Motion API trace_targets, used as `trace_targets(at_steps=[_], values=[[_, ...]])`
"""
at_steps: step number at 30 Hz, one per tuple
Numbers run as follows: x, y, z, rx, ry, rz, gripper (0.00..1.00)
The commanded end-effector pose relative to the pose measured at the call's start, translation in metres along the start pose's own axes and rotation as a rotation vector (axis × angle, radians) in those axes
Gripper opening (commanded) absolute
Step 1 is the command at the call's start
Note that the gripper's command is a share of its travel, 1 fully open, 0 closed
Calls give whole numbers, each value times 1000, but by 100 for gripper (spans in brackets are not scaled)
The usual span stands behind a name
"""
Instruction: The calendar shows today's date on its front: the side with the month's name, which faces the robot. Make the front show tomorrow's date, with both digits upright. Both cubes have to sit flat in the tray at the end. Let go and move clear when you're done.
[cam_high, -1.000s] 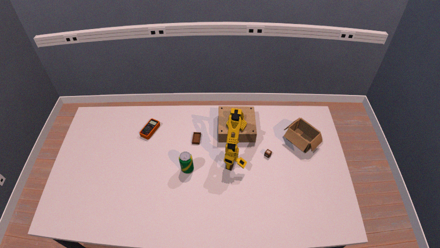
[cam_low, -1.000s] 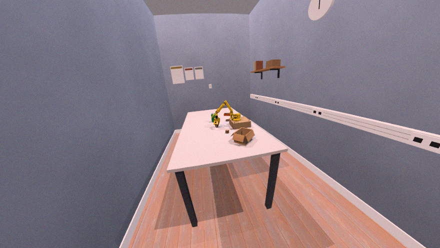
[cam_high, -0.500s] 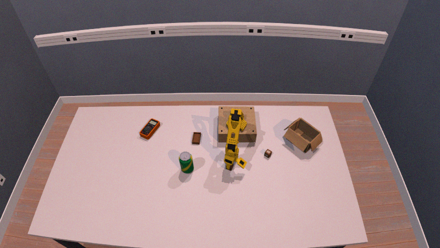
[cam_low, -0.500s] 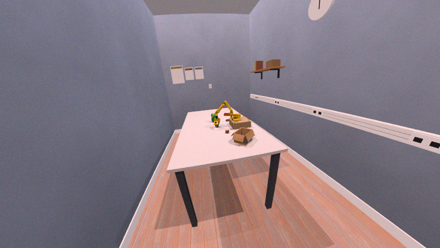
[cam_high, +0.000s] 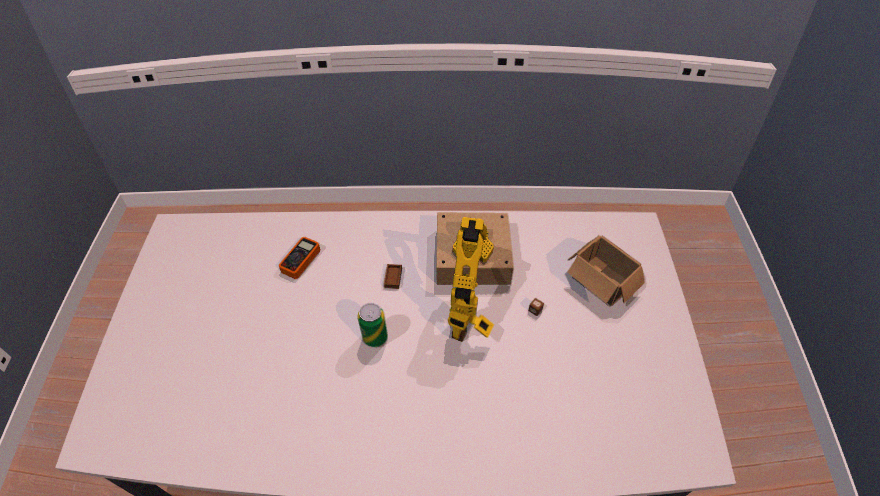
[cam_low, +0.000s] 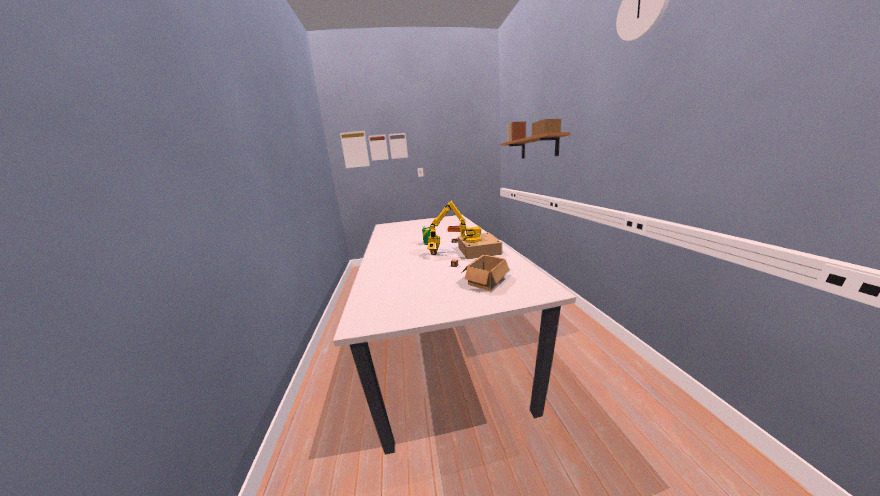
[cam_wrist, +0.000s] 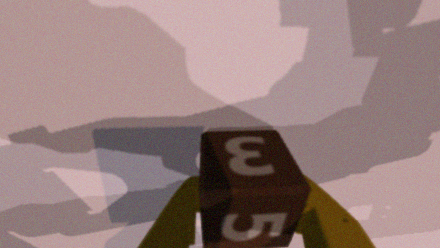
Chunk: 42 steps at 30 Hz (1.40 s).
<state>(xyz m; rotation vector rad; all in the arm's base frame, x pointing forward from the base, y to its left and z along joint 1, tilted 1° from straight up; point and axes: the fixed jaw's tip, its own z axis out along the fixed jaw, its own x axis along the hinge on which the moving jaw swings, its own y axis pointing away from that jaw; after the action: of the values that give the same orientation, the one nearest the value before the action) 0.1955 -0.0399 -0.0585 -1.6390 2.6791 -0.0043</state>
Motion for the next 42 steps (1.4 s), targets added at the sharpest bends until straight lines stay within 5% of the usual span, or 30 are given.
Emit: trace_targets(at_steps=[1,19,32,42], values=[[-2,2,2,-4,0,-9,19],[-2,2,2,-4,0,-9,34],[-2,2,1,-4,0,-9,36],[-2,-1,-24,-4,0,-9,36]])
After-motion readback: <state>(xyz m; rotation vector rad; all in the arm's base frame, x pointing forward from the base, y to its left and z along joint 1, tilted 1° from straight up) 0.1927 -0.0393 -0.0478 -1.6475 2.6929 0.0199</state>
